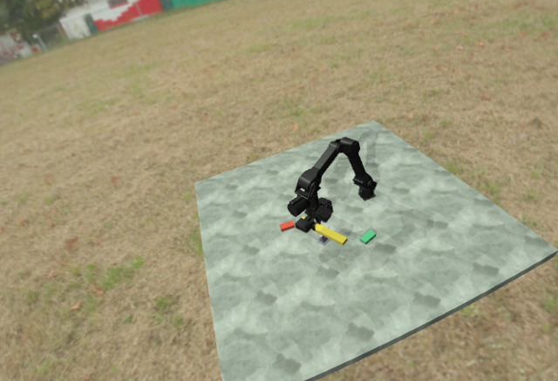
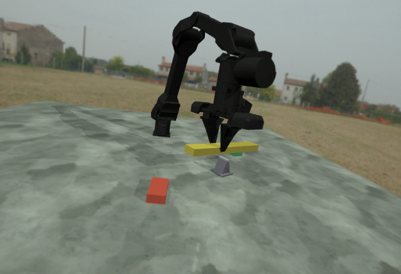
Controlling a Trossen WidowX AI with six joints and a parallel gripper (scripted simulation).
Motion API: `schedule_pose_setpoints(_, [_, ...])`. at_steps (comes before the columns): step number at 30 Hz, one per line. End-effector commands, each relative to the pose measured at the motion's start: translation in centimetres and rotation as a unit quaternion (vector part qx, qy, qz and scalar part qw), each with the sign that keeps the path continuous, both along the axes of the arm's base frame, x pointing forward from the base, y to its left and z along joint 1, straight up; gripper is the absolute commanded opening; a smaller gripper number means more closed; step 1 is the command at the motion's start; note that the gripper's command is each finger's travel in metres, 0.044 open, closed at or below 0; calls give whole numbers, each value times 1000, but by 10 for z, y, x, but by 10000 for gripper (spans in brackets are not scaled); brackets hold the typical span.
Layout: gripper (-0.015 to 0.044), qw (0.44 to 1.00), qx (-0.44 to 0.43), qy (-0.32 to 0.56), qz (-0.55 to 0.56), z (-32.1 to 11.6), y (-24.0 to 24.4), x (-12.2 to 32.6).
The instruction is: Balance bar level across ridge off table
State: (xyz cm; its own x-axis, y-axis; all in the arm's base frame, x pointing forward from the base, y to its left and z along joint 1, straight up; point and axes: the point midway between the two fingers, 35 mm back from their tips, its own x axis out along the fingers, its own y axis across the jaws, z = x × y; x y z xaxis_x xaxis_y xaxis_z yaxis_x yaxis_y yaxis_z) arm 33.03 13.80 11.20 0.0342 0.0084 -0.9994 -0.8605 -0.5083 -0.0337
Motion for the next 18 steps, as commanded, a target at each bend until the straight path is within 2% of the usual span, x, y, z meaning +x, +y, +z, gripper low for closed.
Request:
schedule_pose_setpoints(1, [0,1000,2,1,4,-8,1,0])
schedule_pose_setpoints(18, [0,1000,2,1,4,-11,1,0])
